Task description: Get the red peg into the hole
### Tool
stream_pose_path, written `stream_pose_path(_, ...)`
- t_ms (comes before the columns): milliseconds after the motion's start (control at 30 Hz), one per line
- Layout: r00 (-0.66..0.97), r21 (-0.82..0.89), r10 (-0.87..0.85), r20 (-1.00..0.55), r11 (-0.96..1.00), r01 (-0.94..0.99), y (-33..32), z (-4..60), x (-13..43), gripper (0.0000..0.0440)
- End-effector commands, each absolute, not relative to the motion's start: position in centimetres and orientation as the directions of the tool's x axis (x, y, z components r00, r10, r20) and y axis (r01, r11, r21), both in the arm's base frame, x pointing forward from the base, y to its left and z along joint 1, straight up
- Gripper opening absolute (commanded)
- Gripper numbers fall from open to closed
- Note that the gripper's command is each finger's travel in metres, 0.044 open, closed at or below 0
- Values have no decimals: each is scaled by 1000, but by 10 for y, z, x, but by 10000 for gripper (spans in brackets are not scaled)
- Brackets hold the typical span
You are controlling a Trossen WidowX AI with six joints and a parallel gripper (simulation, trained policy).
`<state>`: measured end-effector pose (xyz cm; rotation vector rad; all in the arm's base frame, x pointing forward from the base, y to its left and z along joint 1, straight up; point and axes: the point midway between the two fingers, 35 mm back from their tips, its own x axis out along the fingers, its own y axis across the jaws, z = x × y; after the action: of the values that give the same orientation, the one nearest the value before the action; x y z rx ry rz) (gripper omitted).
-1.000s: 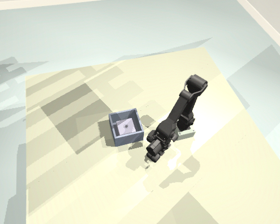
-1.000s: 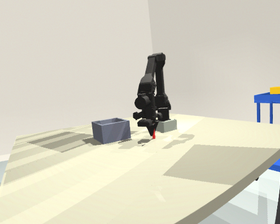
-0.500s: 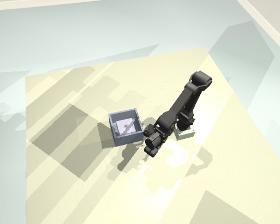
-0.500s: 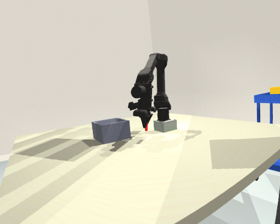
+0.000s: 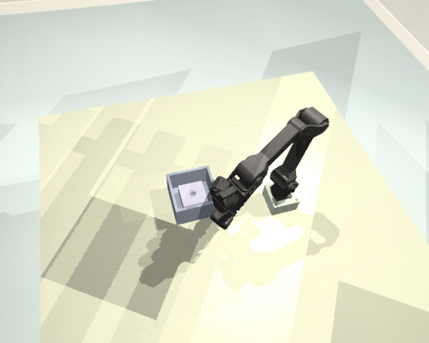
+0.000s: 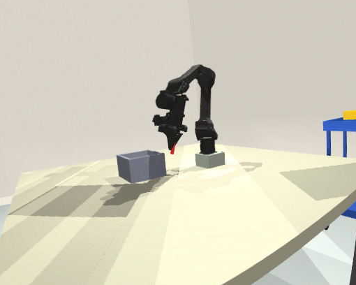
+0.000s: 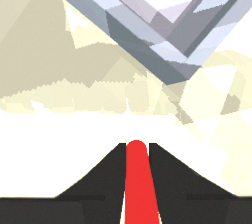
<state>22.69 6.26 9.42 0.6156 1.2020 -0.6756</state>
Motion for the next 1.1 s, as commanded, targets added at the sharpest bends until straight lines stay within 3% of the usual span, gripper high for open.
stream_pose_path(0,235,74,-162,-959,654,753,50,106,238,0)
stream_pose_path(1067,248,115,-211,-945,497,860,-52,101,303,3)
